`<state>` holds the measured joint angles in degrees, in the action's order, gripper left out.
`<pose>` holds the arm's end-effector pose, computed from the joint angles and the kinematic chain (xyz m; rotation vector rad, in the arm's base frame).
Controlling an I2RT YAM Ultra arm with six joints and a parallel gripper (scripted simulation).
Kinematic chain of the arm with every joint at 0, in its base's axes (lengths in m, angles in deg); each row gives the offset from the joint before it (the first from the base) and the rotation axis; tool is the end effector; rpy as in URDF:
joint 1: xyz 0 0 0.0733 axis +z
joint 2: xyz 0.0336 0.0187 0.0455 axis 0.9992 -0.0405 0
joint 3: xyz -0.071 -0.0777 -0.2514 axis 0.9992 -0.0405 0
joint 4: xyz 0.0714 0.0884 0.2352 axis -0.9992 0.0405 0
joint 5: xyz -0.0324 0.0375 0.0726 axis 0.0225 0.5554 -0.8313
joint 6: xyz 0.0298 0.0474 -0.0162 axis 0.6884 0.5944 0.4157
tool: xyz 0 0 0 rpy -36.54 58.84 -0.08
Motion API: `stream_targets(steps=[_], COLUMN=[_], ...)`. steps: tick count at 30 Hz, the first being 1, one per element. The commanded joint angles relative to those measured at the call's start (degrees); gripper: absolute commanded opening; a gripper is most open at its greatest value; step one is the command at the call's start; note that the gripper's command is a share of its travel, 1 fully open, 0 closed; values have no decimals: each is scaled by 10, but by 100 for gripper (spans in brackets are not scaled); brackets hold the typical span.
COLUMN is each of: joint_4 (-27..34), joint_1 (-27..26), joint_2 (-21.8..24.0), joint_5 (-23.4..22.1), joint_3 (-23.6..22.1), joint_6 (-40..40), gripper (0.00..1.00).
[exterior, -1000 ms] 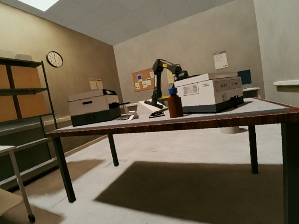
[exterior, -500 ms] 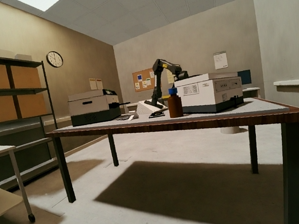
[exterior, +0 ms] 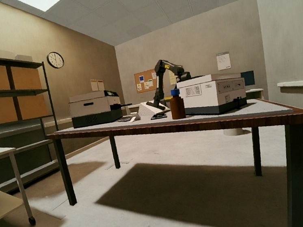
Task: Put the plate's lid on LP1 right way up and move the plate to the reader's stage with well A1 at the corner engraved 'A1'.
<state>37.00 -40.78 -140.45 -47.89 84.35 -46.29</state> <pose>0.1497 0.1683 0.3228 -2.4344 0.9187 -0.1289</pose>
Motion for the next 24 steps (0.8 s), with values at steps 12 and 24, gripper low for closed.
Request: stream_targets(steps=[12,24], joint_4=[0,0], joint_1=[2,2], joint_2=[3,3], joint_5=[0,0], joint_3=[3,3], joint_6=[2,2], gripper=[86,86])
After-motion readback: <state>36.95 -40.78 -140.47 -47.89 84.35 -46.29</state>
